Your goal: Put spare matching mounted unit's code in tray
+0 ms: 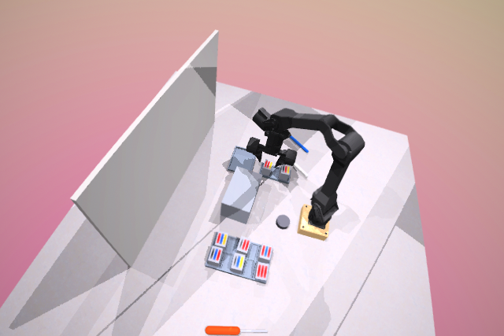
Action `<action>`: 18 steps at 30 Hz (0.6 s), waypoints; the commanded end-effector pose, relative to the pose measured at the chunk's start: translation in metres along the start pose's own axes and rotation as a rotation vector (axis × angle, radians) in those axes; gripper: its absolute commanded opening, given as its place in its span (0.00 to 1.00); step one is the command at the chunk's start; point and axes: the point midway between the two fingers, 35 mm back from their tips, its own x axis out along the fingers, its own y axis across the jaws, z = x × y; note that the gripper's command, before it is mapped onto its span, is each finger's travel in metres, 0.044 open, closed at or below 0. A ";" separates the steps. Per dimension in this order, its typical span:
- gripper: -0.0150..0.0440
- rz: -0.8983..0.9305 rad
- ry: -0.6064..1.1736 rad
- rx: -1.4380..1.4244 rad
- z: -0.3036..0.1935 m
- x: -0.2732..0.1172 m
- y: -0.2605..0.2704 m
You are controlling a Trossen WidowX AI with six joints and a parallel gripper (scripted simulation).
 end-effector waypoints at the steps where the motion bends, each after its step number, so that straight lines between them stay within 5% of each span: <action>1: 0.76 -0.001 0.003 0.001 0.000 0.006 -0.001; 18: 0.76 -0.002 0.003 0.001 -0.002 0.034 -0.003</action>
